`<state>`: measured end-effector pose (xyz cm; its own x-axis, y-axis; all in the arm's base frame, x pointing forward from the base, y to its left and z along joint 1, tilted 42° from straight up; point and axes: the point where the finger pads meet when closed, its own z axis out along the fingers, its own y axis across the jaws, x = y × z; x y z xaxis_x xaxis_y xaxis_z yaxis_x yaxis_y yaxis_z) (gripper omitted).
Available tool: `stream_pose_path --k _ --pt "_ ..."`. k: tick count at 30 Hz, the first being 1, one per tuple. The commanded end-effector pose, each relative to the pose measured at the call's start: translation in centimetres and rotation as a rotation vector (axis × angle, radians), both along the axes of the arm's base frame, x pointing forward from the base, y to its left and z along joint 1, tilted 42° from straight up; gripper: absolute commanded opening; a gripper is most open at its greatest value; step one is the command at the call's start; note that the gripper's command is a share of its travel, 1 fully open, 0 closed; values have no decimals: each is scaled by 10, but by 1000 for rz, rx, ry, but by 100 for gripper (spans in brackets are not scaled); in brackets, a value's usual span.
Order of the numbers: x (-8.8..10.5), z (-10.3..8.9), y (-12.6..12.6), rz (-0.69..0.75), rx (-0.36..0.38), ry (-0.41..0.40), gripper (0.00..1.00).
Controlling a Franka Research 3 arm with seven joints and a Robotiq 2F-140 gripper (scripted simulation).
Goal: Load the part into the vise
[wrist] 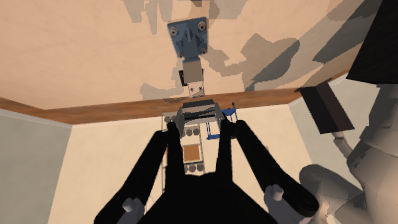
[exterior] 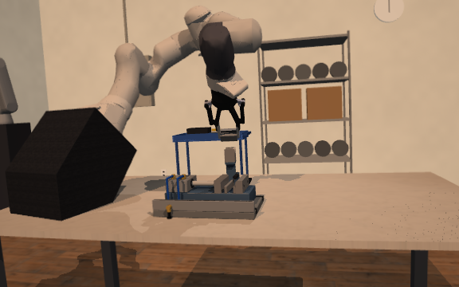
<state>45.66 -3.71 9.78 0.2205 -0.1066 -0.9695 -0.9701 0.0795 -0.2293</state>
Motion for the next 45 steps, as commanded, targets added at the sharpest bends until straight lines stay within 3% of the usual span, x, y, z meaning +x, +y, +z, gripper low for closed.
stream_pose_path --k 1,45 --pt "2 -4 3 -3 -2 -8 0" --pt "11 -32 27 -3 -2 -8 0"
